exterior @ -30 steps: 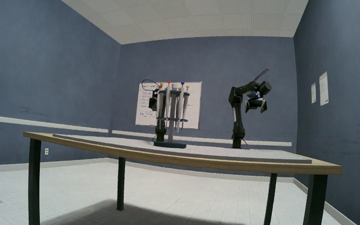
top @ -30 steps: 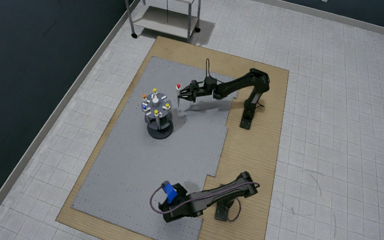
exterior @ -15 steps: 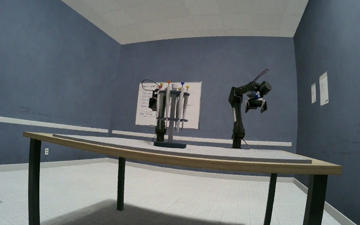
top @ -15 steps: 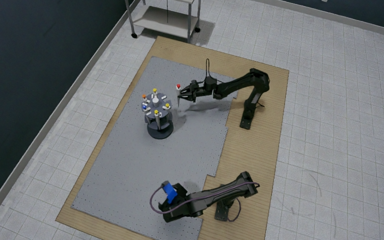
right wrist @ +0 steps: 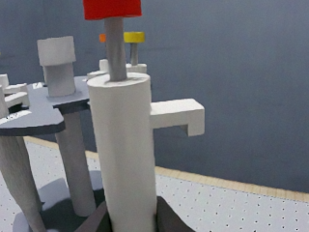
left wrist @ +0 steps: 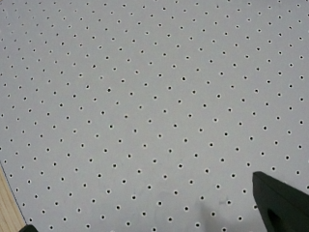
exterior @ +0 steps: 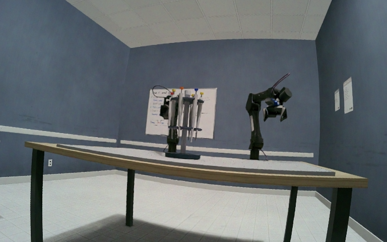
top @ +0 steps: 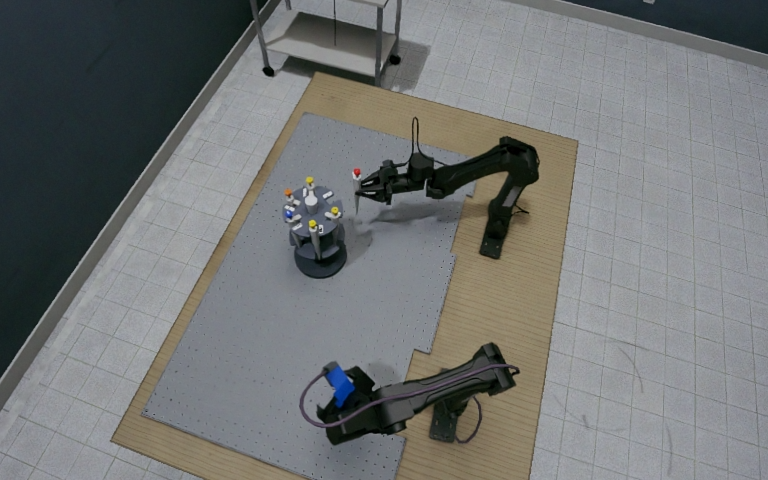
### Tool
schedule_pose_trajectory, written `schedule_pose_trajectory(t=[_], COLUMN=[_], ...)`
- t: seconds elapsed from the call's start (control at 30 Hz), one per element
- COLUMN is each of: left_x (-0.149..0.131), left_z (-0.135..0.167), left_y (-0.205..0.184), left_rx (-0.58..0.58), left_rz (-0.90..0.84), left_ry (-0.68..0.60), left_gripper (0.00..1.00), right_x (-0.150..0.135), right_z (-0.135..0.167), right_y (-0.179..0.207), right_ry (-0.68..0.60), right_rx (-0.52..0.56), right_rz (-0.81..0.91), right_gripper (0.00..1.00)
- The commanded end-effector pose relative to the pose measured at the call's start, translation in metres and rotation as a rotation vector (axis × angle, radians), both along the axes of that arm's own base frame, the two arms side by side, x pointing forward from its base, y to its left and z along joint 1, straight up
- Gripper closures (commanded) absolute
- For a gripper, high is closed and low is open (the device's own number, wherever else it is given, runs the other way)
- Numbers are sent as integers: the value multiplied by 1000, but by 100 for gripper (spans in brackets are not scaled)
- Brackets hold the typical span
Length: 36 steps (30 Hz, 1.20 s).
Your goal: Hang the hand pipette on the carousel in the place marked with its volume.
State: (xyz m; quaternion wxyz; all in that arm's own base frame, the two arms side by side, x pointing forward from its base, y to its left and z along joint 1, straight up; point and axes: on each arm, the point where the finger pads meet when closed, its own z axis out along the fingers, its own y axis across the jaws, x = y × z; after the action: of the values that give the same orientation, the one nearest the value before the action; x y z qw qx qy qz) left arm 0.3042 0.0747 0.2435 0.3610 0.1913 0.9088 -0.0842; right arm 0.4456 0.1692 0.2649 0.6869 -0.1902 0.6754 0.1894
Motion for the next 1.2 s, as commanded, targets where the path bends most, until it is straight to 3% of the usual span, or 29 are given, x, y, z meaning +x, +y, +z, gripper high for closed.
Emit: schedule_pose_trajectory(t=[0.0, 0.67, 0.77, 1.17], left_x=[4, 4, 4, 4], left_z=[9, 9, 9, 9], left_y=[1, 1, 1, 1], left_rx=[8, 8, 8, 8], left_rz=[-10, -10, -10, -10], left_ry=[-39, -39, -39, -39], left_gripper=[0, 0, 0, 0], right_x=[3, 16, 13, 14], right_z=[17, 15, 29, 29], right_y=[6, 26, 24, 22], right_ry=[-49, -47, -75, -75], right_rx=[16, 13, 22, 21], right_rz=[1, 1, -3, -4], right_gripper=[88, 88, 88, 88])
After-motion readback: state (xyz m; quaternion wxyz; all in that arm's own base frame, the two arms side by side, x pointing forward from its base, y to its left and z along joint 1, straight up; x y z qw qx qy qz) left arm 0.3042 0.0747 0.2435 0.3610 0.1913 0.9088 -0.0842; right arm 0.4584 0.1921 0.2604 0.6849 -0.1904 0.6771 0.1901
